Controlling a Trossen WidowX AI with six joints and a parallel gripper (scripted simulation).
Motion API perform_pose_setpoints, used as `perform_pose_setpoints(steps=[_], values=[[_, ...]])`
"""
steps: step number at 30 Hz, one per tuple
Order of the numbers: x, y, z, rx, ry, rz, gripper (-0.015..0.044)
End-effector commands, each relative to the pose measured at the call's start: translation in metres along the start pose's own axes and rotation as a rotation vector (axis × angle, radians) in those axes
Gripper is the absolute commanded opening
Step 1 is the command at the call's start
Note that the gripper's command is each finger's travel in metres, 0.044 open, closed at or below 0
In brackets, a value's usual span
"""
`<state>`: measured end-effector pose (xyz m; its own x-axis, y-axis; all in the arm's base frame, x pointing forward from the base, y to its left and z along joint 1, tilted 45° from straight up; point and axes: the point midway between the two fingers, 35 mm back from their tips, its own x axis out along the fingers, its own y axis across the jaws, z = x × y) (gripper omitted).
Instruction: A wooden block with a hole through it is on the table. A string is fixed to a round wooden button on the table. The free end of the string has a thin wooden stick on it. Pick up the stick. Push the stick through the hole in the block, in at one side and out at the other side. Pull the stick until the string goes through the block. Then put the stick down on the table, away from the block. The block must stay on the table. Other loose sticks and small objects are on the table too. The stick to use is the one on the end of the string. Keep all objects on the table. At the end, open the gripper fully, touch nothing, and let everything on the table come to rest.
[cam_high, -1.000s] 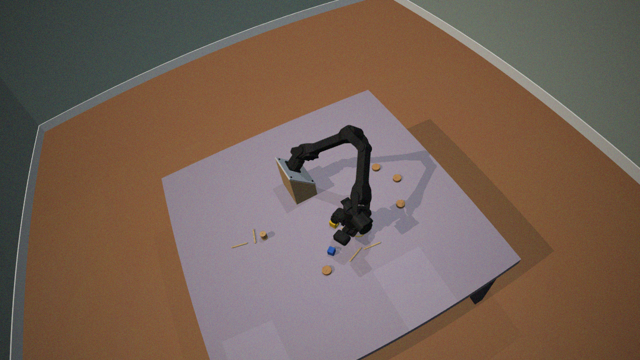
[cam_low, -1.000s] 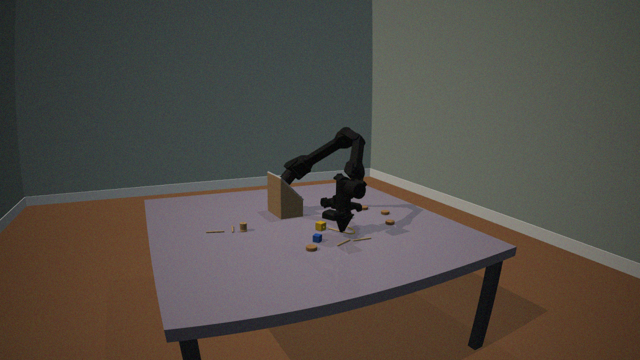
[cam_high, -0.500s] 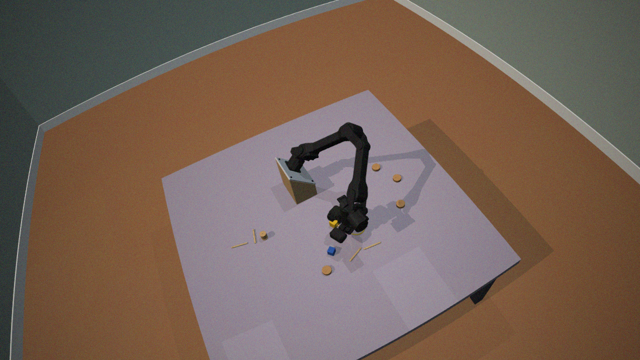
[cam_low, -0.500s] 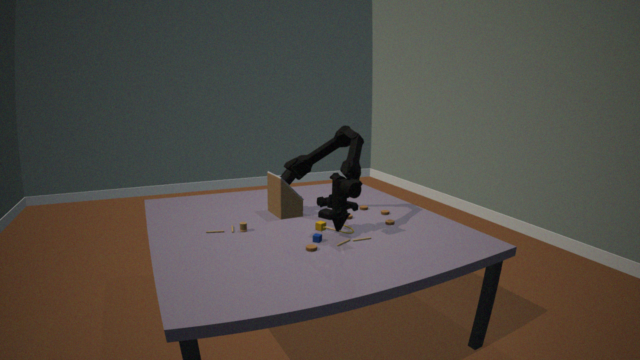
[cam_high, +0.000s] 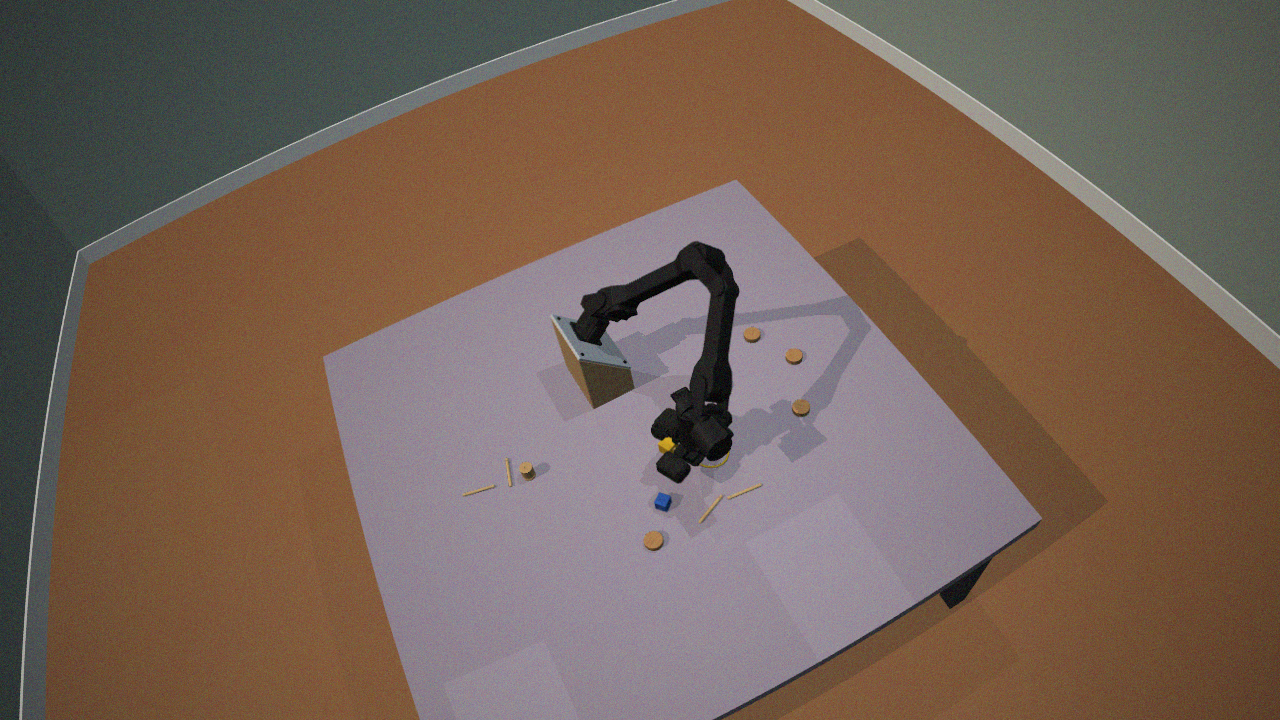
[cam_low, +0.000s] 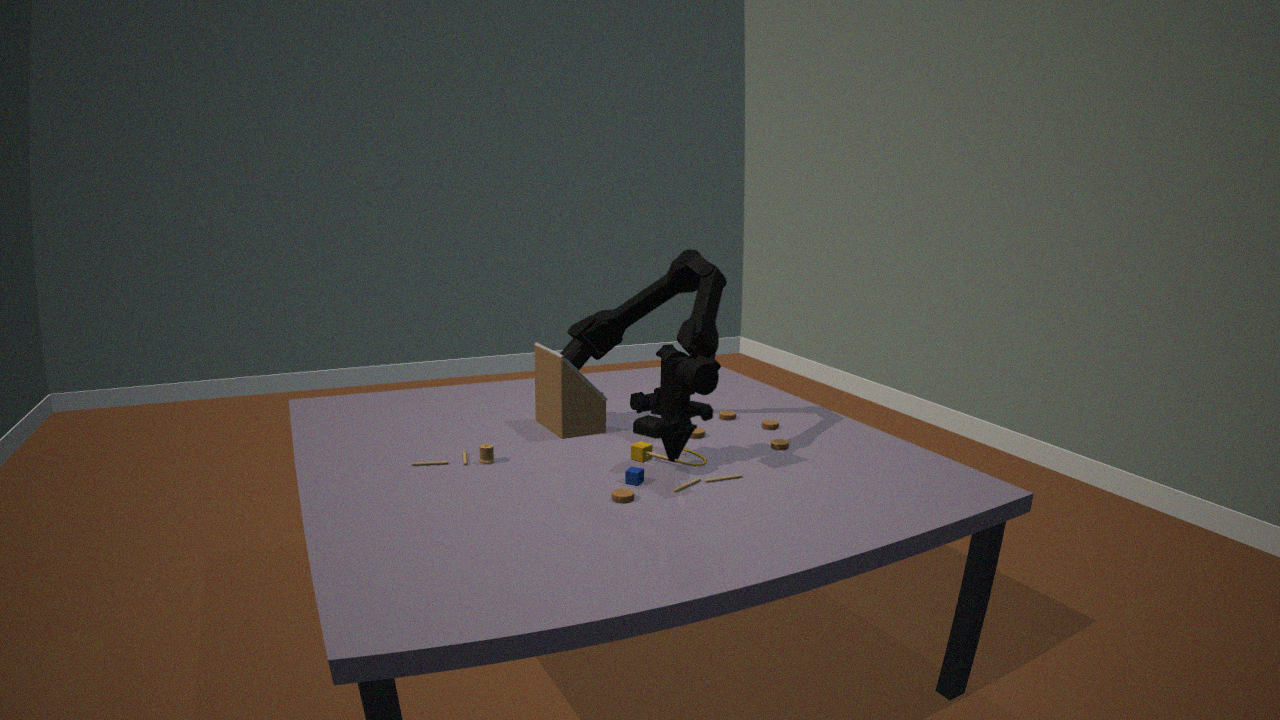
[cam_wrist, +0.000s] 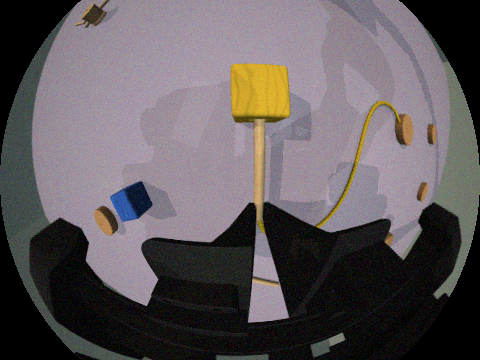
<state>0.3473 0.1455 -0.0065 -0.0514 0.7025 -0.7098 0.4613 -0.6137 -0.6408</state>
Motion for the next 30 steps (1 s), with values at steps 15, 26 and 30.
perform_pose_setpoints(steps=[15, 26, 30], values=[[0.0, -0.001, 0.024, -0.005, 0.002, -0.005, 0.0], [0.0, -0.001, 0.039, -0.005, 0.002, -0.005, 0.0], [0.0, -0.001, 0.044, -0.004, 0.002, -0.005, 0.0]])
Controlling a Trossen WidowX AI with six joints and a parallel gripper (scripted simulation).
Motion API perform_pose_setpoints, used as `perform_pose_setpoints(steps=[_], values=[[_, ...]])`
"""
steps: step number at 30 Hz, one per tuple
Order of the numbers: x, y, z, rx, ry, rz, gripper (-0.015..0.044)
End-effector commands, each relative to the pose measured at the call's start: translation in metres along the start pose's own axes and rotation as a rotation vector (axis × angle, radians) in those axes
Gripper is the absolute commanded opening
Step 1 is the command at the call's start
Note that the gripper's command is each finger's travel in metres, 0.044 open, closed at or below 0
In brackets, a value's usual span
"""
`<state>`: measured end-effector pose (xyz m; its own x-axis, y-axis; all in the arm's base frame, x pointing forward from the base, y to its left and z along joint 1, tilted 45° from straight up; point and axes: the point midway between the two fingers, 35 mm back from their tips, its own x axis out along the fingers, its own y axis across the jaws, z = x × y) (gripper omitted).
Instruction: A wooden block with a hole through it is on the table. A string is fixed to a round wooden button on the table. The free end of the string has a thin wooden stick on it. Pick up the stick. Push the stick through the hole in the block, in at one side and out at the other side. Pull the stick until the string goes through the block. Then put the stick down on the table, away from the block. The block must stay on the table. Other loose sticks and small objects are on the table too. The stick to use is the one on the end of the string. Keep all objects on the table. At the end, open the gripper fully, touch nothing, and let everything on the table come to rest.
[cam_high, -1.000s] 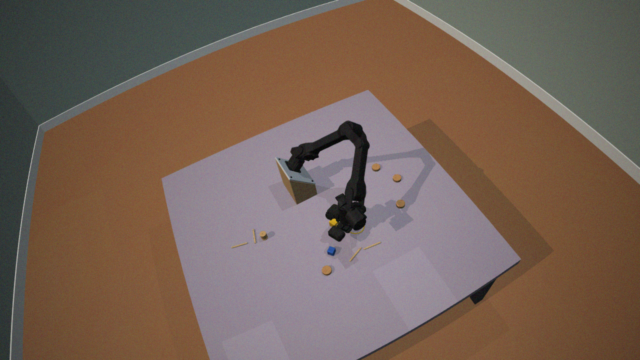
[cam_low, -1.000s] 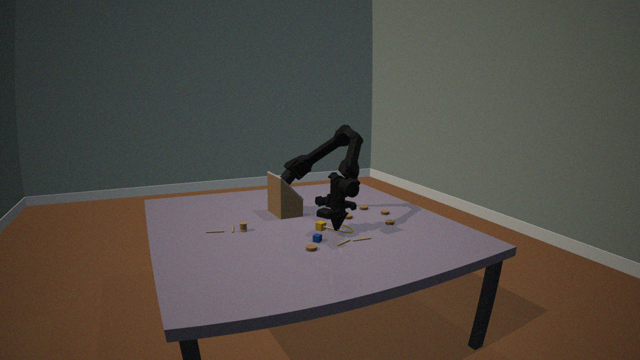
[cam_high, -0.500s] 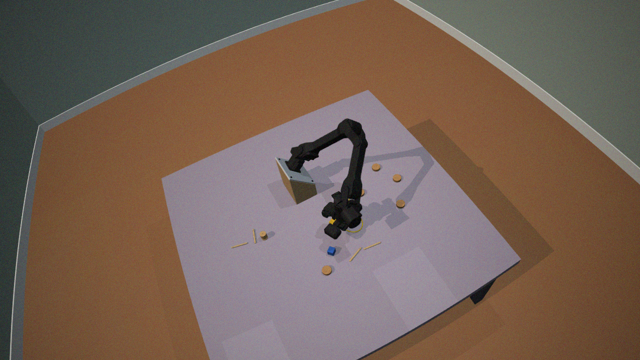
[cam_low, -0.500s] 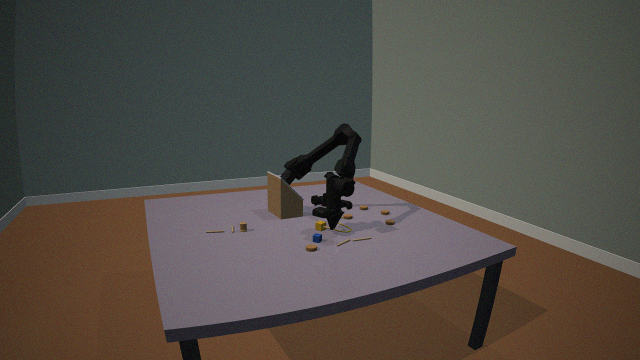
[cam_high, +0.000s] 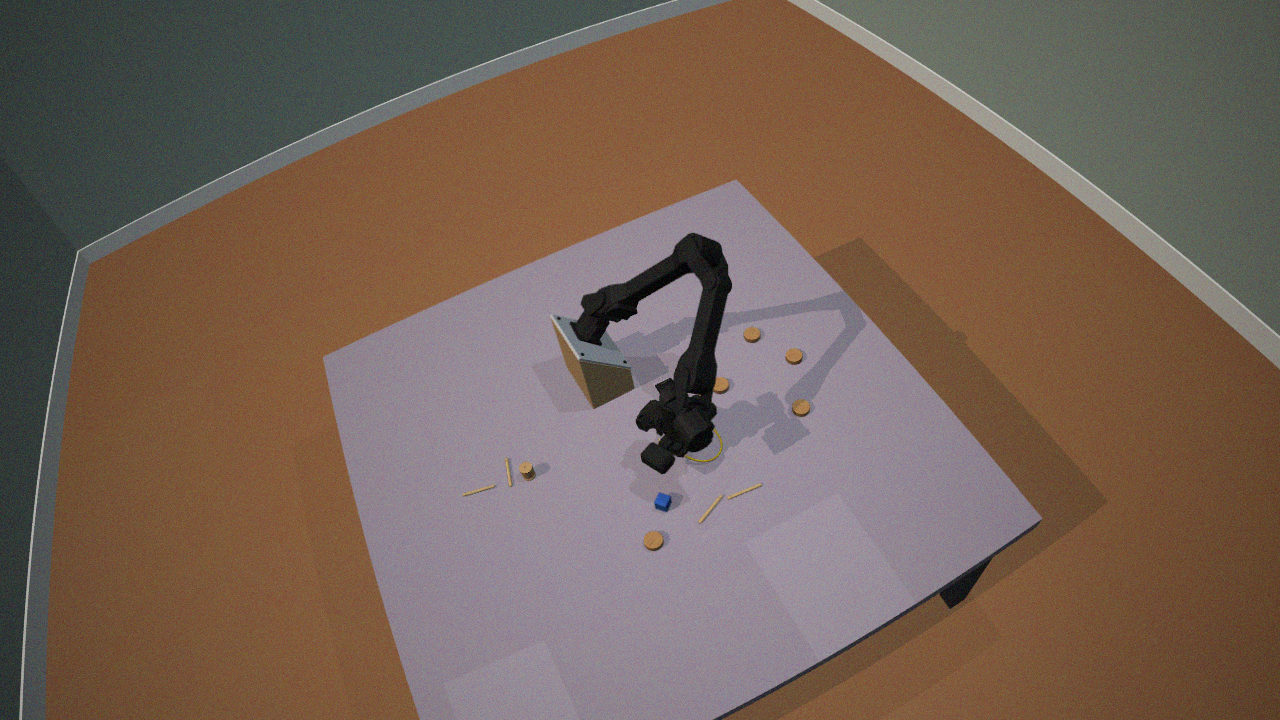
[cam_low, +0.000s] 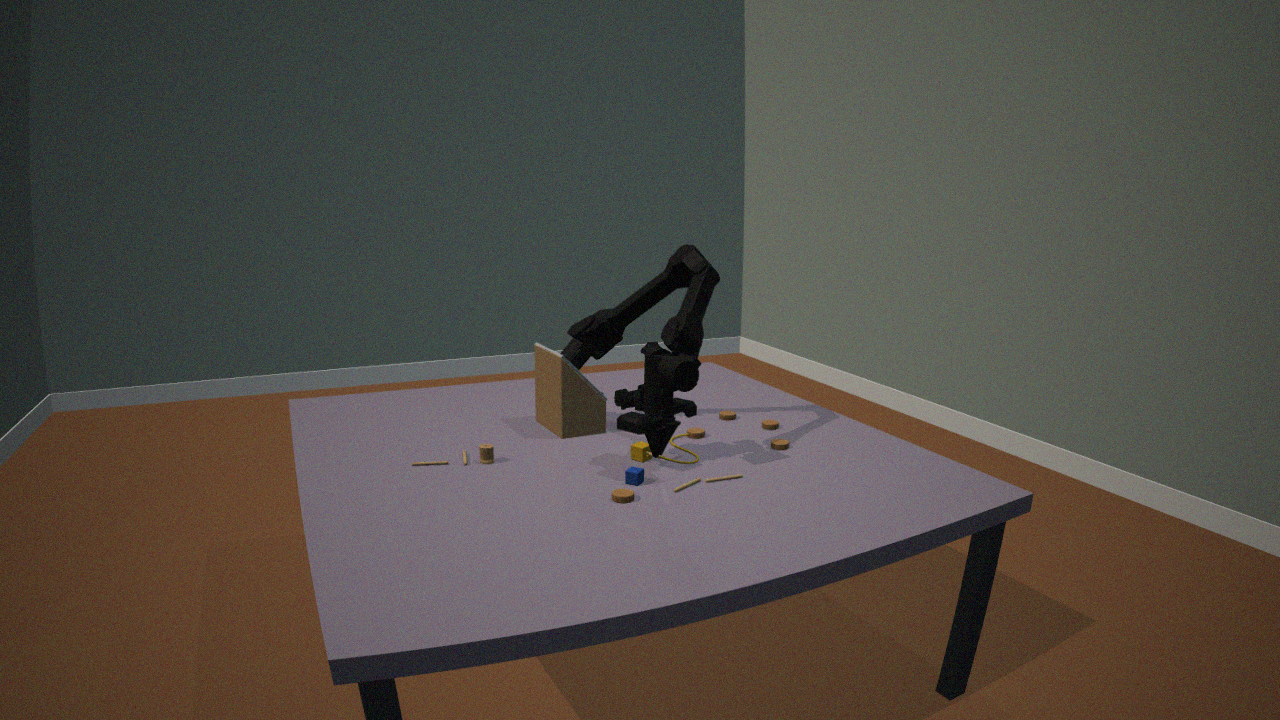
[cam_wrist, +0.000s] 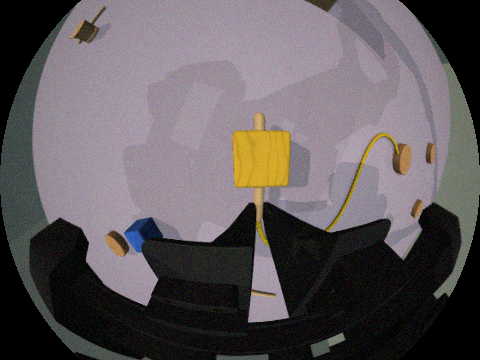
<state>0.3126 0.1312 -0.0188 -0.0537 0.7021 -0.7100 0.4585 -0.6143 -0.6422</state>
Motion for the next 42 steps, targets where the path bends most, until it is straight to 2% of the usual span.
perform_pose_setpoints(steps=[1, 9, 14, 19, 24, 33, 42], values=[[-0.001, -0.002, 0.006, -0.007, 0.004, -0.004, 0.0], [0.0, -0.001, 0.014, -0.007, 0.004, -0.004, 0.0], [0.0, 0.0, 0.012, 0.002, -0.001, 0.0, 0.0121], [-0.01, 0.001, 0.011, 0.002, -0.001, 0.002, 0.0121], [-0.078, 0.001, 0.011, 0.001, -0.002, 0.003, 0.0121], [-0.076, 0.003, 0.01, -0.007, 0.008, 0.002, 0.0121], [-0.075, 0.004, 0.025, -0.801, 0.0, 0.003, 0.0121]])
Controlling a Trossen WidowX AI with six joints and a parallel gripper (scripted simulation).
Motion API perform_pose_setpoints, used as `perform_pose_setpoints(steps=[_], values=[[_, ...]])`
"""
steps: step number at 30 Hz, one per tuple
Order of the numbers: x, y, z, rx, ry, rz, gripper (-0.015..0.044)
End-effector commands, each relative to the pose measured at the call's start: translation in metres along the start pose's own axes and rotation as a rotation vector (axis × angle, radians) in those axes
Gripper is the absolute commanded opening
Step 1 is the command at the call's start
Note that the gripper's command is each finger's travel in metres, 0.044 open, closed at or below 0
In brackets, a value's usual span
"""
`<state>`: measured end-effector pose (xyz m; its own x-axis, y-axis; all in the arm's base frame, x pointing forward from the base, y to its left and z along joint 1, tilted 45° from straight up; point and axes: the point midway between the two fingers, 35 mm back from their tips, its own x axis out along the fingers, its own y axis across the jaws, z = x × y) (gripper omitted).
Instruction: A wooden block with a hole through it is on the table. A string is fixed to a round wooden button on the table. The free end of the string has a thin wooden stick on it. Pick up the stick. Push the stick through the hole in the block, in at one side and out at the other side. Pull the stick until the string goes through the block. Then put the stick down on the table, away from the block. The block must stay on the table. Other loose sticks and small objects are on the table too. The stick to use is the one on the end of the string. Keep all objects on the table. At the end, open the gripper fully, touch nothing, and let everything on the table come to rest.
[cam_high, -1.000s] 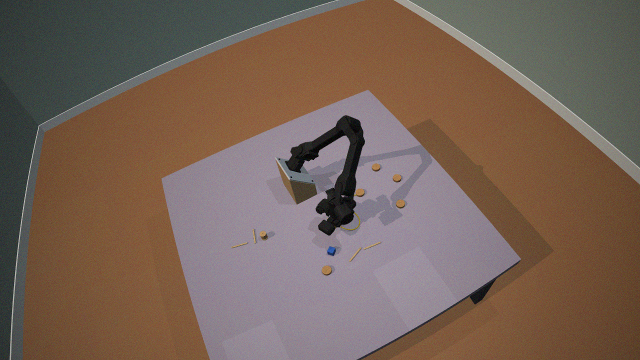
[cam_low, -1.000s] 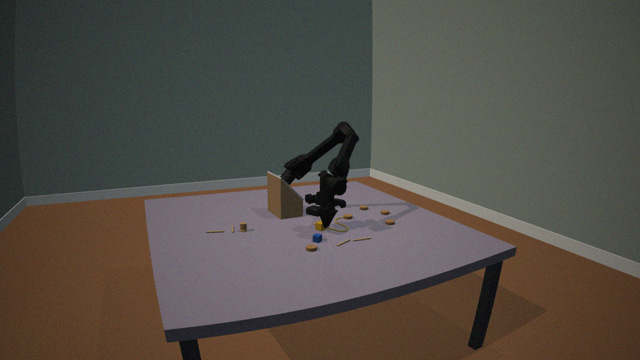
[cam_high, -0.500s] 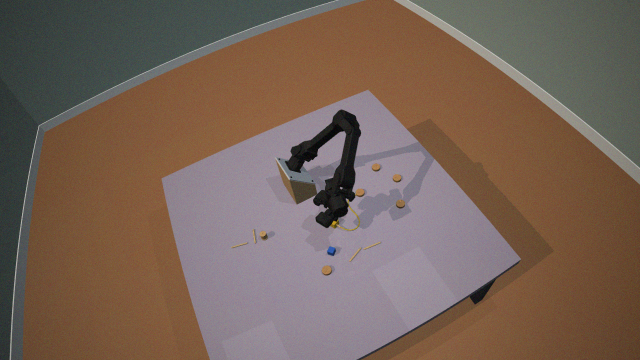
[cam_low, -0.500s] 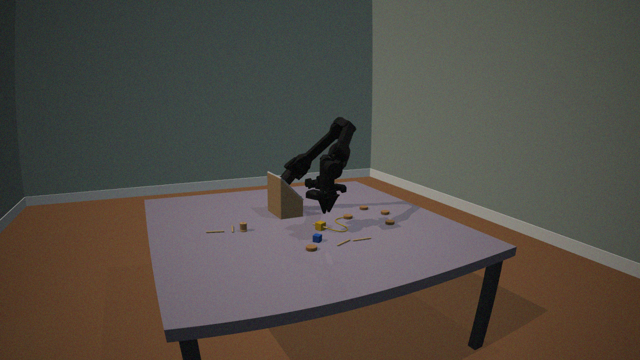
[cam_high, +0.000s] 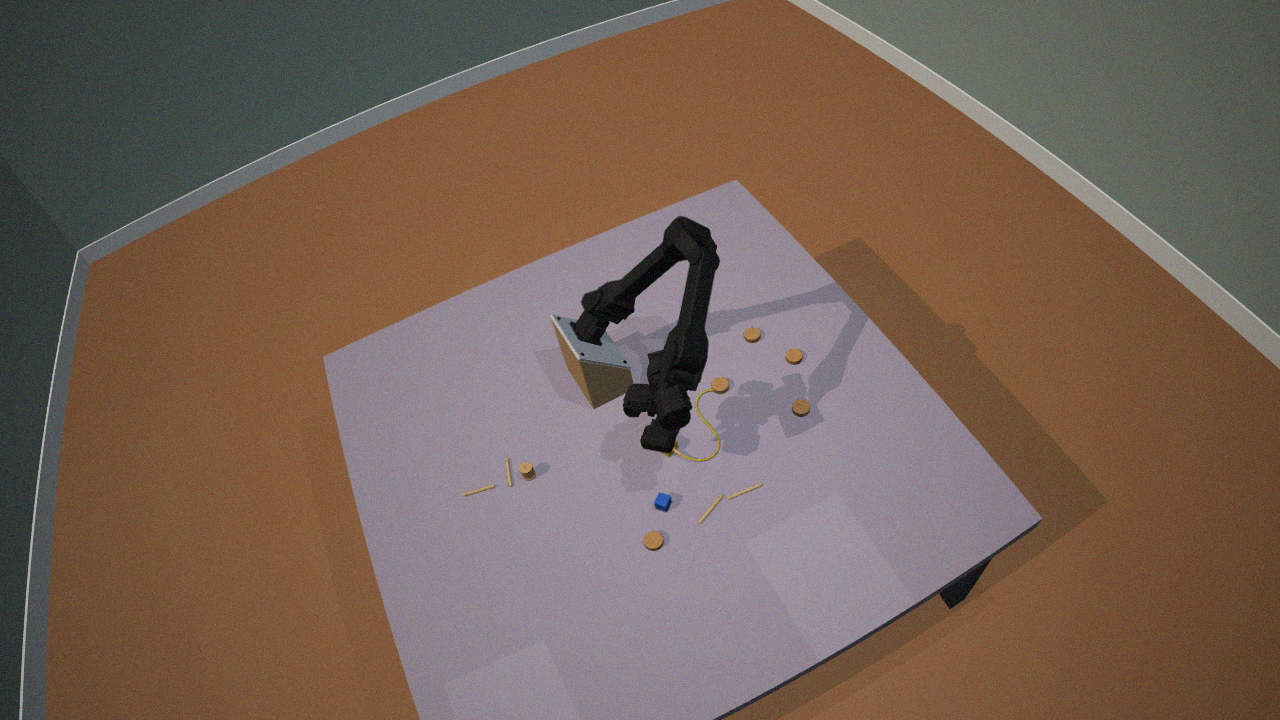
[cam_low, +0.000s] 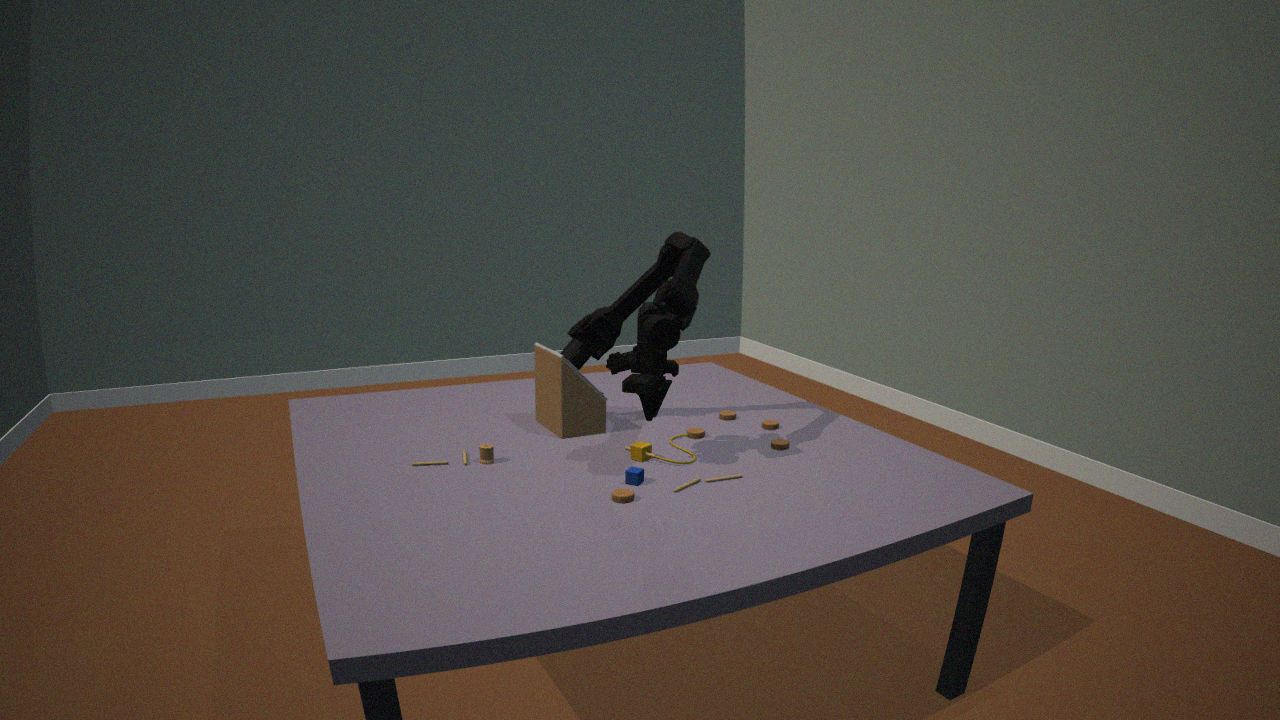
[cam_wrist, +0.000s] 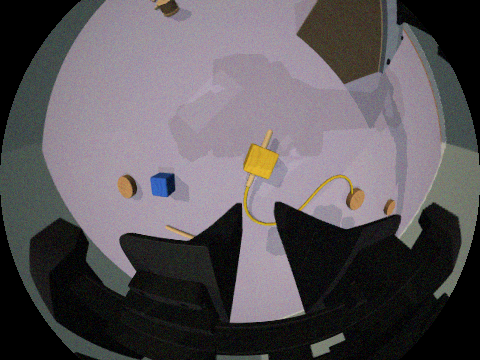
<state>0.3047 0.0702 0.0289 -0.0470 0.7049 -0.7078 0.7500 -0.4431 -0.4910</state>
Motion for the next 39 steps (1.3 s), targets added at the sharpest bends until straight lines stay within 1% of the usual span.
perform_pose_setpoints(steps=[1, 7, 8, 39], values=[[0.001, -0.004, 0.011, -0.524, -0.007, -0.001, 0.0121], [0.001, -0.007, 0.021, -1.097, -0.007, -0.005, 0.0121], [0.001, -0.008, 0.023, -1.157, -0.007, -0.006, 0.0121], [0.002, -0.019, 0.048, -2.699, 0.004, -0.017, 0.0121]])
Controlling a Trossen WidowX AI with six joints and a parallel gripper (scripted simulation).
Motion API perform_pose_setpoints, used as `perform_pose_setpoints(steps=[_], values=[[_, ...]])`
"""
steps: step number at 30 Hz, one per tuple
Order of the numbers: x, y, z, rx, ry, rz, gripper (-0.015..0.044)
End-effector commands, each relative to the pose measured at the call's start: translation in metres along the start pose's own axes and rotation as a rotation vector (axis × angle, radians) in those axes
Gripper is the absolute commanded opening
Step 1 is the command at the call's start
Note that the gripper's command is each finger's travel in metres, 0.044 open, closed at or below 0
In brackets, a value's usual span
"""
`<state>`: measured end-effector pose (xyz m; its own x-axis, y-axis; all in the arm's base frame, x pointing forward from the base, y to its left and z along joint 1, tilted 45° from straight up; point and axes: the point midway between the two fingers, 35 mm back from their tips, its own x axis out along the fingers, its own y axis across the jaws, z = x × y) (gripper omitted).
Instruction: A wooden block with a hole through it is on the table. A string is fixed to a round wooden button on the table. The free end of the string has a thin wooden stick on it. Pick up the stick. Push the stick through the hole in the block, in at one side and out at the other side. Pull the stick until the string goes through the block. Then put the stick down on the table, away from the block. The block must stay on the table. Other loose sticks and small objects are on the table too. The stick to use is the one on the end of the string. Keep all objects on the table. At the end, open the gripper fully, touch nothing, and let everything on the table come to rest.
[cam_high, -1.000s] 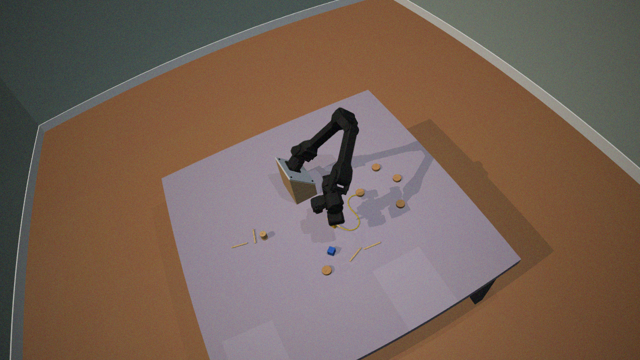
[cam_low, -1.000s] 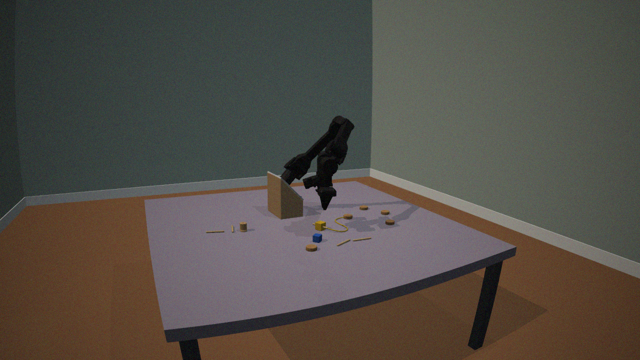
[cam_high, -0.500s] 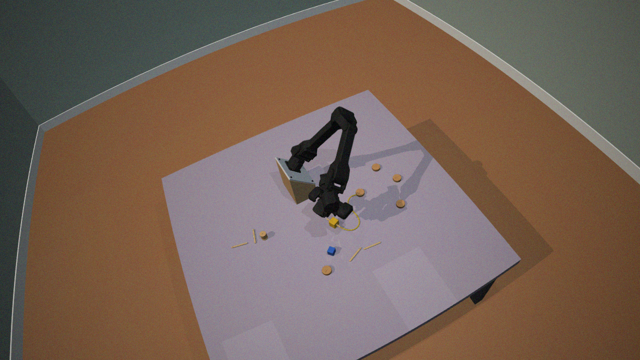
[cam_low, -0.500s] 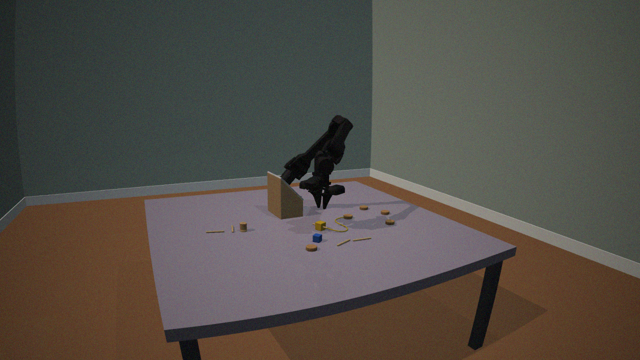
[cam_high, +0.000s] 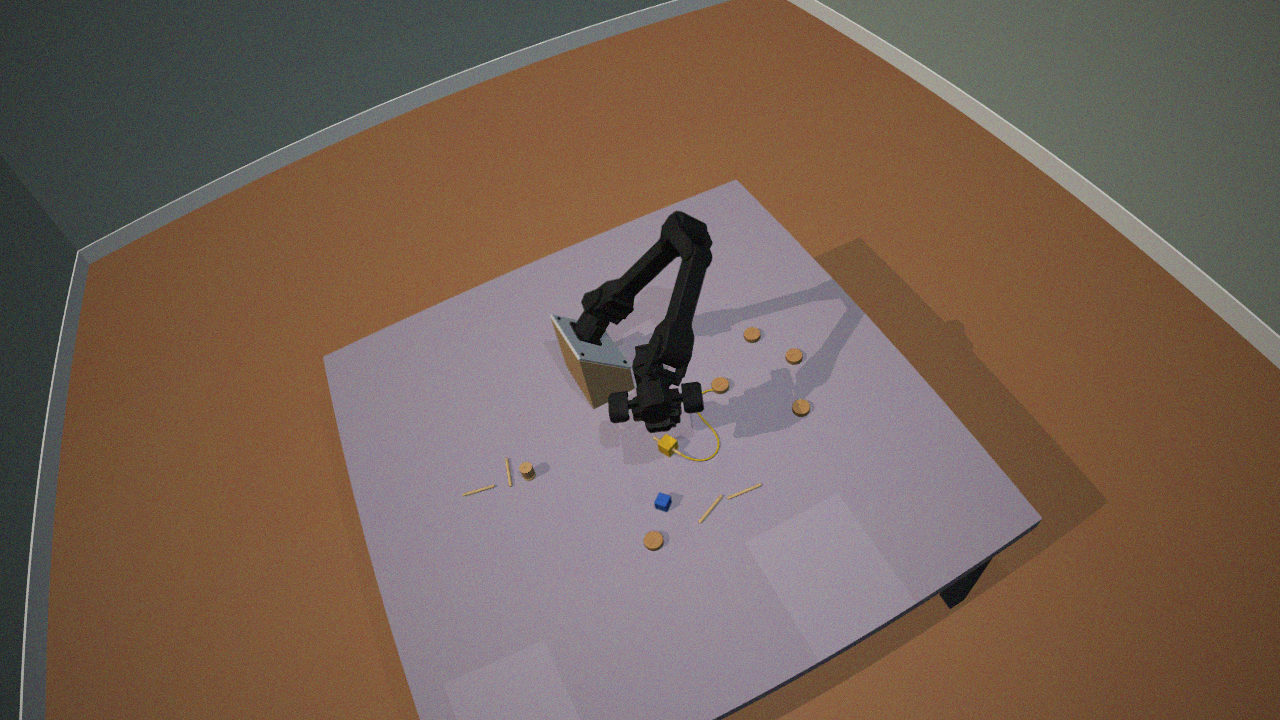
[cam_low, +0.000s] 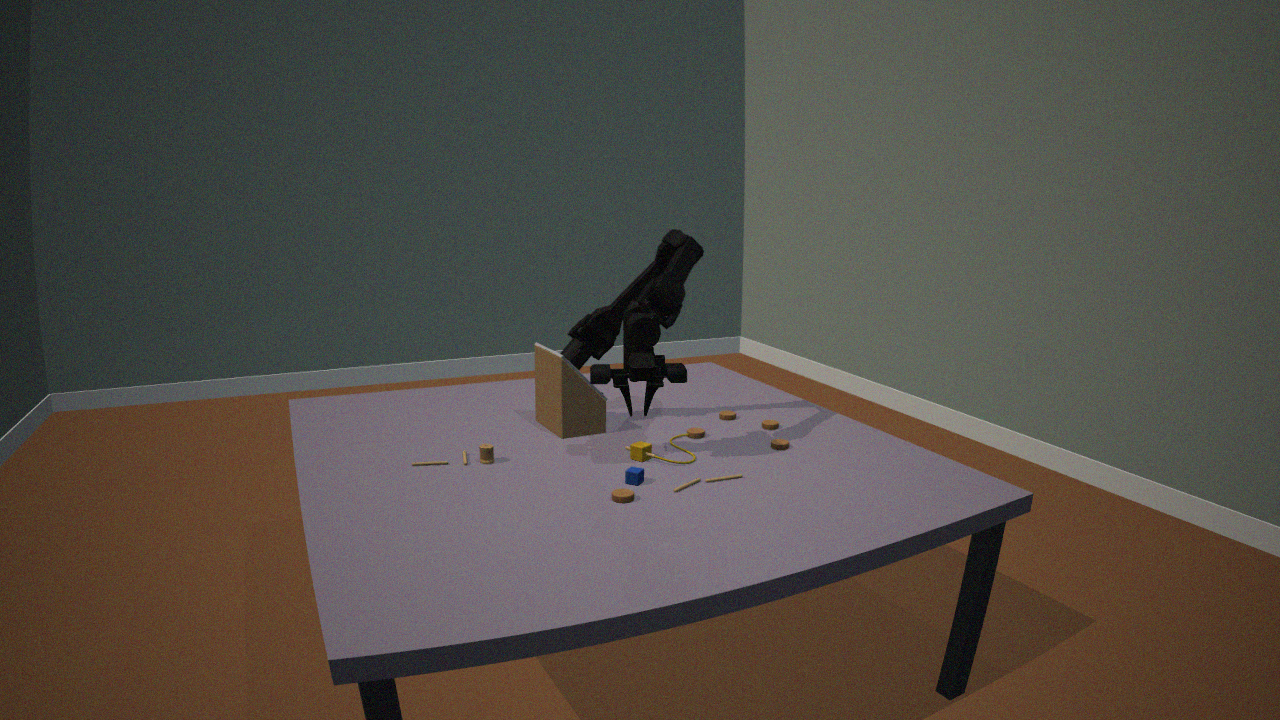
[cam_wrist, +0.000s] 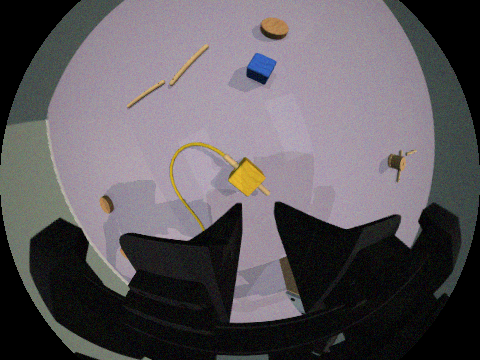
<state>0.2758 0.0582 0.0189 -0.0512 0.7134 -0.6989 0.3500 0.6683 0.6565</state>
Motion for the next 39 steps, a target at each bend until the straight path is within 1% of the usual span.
perform_pose_setpoints(steps=[1, 24, 39], values=[[0.002, -0.014, -0.014, -0.814, 0.009, -0.017, 0.0121], [0.003, -0.014, -0.014, -0.833, 0.009, -0.017, 0.0121], [0.026, -0.015, -0.011, -0.832, 0.008, -0.021, 0.0121]])
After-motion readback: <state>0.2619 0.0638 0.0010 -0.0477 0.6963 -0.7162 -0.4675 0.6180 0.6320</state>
